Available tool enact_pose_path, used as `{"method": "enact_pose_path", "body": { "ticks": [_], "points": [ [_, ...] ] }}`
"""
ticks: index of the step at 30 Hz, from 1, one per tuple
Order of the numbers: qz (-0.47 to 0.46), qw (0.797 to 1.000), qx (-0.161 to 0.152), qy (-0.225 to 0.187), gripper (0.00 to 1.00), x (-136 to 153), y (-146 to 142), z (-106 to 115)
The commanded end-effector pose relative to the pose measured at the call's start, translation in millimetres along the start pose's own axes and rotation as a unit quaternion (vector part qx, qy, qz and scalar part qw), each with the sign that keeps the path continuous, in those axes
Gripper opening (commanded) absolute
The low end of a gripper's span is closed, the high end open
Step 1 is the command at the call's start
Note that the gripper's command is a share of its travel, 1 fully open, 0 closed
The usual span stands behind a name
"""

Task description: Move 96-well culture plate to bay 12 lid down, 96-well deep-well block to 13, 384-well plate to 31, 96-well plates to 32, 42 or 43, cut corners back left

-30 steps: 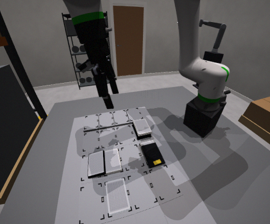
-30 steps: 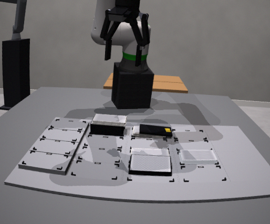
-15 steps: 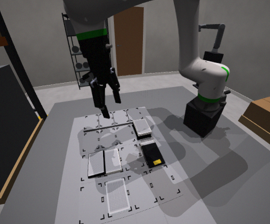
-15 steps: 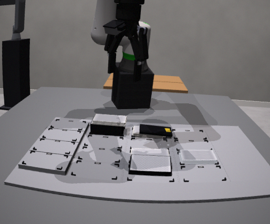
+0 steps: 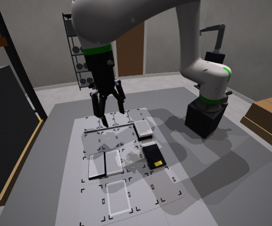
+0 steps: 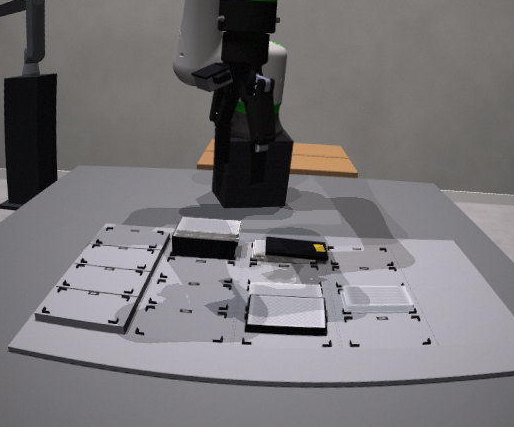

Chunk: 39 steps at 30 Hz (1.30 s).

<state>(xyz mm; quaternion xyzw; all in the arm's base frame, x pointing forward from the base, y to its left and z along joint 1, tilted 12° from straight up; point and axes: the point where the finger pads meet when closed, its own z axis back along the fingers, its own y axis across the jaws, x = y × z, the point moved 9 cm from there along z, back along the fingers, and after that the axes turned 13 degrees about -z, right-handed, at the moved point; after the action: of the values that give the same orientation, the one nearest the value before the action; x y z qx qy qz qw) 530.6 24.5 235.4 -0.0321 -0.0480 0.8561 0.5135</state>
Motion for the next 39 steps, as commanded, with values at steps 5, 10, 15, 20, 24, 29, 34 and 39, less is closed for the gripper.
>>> {"method": "enact_pose_path", "body": {
  "ticks": [5,10,15,20,24,29,34,39],
  "points": [
    [-0.085,0.996,-0.014,0.005,0.70,3,-1,-23],
    [-0.151,0.988,-0.023,0.004,0.70,6,-1,-41],
    [-0.224,0.974,-0.034,0.000,0.70,8,1,-63],
    [-0.272,0.961,-0.041,-0.002,0.70,10,3,-75],
    [-0.304,0.952,-0.045,-0.005,0.70,11,4,-83],
    [-0.312,0.949,-0.046,-0.005,0.70,12,4,-85],
    [-0.312,0.949,-0.046,-0.005,0.70,12,4,-85],
    [-0.312,0.949,-0.046,-0.005,0.70,12,4,-85]
  ]
}}
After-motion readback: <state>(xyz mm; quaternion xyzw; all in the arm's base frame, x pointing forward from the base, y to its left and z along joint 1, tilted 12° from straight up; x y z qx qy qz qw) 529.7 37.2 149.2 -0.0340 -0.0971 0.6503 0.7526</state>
